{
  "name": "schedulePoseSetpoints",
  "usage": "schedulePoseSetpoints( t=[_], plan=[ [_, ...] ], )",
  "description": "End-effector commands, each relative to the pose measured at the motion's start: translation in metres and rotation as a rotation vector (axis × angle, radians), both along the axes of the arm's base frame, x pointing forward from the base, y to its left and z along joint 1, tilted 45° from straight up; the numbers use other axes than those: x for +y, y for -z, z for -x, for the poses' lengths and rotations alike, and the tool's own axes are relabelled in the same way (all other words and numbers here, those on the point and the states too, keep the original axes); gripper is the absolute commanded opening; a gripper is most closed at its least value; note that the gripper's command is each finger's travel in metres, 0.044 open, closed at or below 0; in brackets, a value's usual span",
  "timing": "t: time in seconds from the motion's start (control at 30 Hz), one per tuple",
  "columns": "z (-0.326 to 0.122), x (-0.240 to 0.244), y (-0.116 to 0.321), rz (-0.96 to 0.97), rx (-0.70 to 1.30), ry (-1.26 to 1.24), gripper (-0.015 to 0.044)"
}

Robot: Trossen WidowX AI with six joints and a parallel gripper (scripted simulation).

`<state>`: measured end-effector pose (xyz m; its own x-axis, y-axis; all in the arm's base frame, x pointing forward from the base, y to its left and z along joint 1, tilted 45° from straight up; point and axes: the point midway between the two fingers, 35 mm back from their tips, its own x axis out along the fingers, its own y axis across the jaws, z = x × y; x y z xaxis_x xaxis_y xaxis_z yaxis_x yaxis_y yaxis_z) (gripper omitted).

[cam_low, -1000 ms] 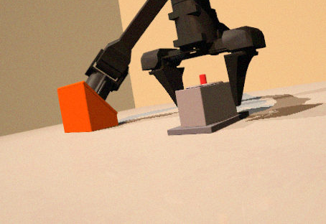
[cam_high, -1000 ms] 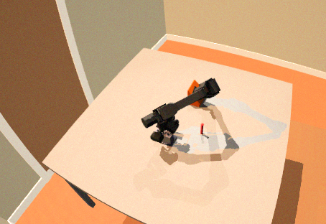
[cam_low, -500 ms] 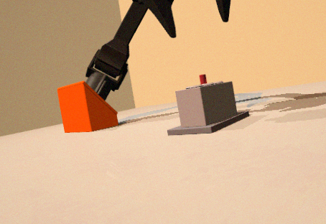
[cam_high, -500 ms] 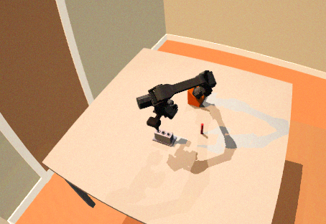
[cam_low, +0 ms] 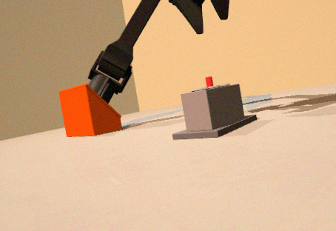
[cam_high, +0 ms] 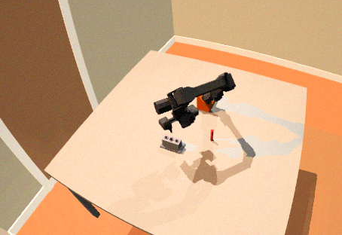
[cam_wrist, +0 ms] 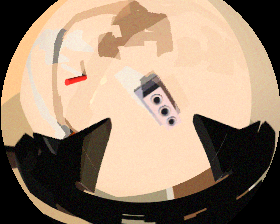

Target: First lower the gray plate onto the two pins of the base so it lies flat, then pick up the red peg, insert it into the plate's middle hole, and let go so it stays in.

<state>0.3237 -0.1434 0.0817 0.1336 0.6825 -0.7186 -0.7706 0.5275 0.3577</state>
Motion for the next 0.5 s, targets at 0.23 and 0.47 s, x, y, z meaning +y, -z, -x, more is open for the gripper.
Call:
schedulePoseSetpoints(
  t=[0.23,0.47],
  plan=[
    [0.044,0.067,-0.056,-0.156,0.766,0.784,0.0440],
    [0.059,0.085,-0.067,-0.201,1.006,1.032,0.0440]
  ],
)
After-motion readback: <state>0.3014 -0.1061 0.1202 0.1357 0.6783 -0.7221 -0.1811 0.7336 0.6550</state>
